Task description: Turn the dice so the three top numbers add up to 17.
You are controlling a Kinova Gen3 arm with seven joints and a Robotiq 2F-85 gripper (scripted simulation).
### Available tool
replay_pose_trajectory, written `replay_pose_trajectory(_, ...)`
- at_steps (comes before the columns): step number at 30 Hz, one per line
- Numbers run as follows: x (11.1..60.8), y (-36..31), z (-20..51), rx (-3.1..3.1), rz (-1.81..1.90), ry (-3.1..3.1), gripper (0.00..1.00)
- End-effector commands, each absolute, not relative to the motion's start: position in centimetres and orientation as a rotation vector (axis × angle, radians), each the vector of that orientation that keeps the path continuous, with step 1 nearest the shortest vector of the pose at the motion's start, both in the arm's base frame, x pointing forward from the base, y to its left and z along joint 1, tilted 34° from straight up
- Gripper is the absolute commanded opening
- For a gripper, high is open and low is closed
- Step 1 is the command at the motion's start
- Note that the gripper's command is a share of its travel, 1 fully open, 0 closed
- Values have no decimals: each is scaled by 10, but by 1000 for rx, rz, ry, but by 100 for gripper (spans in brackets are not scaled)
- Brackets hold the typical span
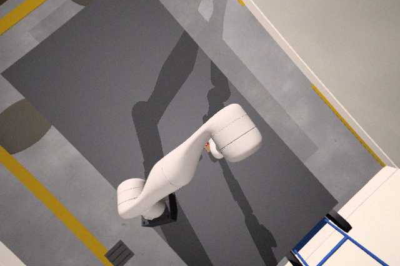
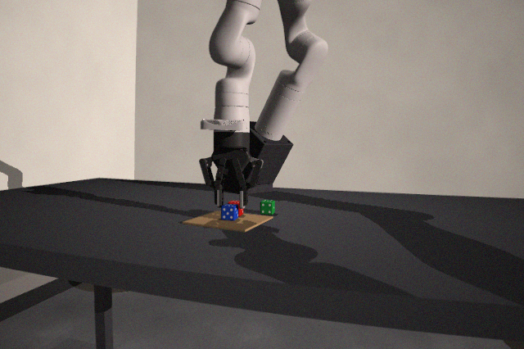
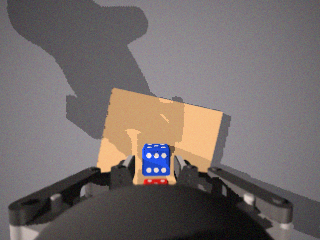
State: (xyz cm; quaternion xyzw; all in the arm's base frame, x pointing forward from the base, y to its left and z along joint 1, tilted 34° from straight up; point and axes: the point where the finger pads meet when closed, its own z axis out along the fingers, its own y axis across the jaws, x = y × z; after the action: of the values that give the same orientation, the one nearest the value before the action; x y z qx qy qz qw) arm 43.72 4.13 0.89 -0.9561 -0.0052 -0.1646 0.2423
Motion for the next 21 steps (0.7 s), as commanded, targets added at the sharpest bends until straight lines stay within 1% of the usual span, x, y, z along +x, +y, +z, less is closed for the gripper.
replay_pose_trajectory(1,438,36,16,-2617,-461,-11,46)
replay_pose_trajectory(21,423,13,56,-2617,-461,-11,46)
